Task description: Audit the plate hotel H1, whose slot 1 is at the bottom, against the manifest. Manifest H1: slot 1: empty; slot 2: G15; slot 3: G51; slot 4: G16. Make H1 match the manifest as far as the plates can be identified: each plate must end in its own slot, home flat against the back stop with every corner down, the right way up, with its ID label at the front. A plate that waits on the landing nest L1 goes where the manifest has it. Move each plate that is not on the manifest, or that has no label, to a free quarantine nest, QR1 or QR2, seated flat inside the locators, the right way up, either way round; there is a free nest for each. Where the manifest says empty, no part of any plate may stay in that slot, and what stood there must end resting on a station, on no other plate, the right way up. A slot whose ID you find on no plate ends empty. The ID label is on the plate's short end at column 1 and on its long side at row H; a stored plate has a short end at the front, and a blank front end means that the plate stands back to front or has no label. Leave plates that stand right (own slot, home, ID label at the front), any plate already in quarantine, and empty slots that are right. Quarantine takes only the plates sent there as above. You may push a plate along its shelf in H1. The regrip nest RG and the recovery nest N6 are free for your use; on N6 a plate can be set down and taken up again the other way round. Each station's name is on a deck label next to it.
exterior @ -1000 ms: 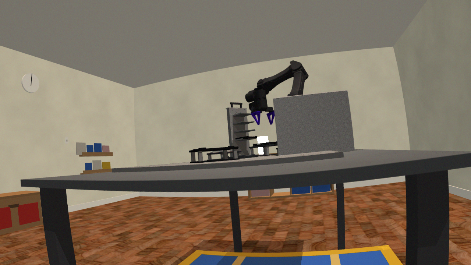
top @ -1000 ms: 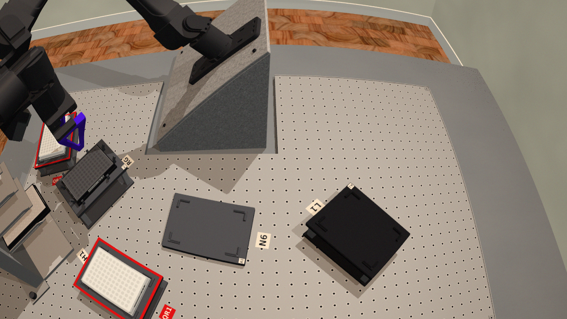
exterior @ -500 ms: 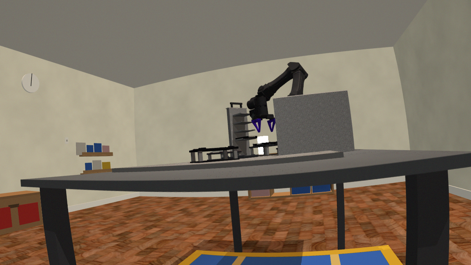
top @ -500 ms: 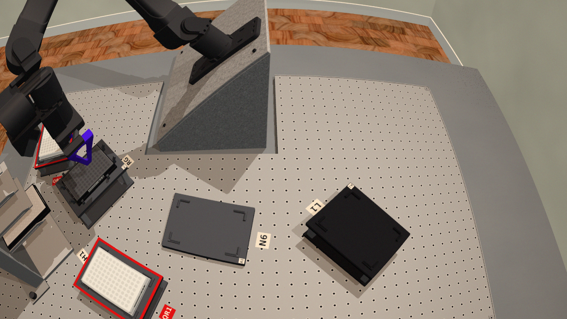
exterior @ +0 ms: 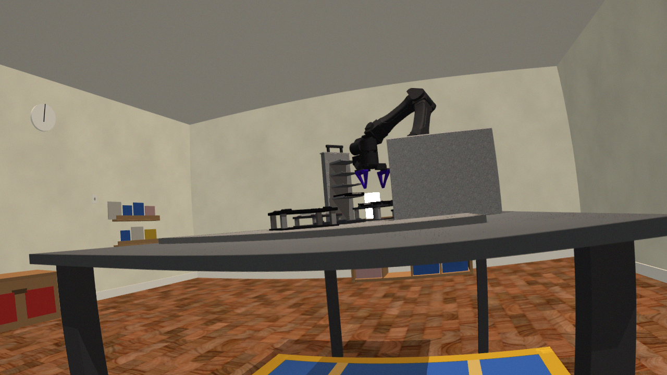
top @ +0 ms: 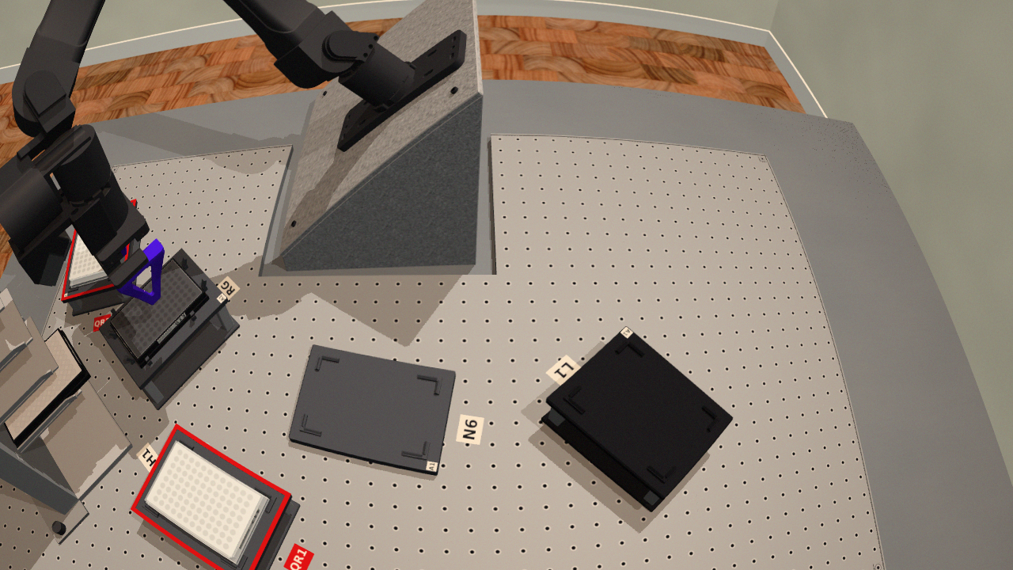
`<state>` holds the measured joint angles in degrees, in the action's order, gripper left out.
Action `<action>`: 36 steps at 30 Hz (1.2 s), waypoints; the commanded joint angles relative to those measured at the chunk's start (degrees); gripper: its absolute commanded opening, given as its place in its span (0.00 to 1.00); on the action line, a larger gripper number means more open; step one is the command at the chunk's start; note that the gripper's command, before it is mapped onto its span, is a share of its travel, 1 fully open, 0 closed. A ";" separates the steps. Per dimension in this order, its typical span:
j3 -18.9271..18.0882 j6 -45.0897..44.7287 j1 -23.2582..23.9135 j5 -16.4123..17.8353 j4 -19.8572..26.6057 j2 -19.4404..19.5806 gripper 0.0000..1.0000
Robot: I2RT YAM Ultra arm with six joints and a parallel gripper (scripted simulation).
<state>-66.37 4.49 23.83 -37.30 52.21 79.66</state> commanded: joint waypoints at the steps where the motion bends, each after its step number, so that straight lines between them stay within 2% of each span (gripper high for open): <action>1: -0.17 -0.12 -0.19 0.03 -0.08 -0.27 1.00; 14: -0.17 -0.12 -0.19 0.04 -0.09 -0.27 1.00; 36: 3.15 -4.05 3.32 1.56 -7.38 1.36 1.00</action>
<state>-63.18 1.21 27.27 -35.99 46.15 81.21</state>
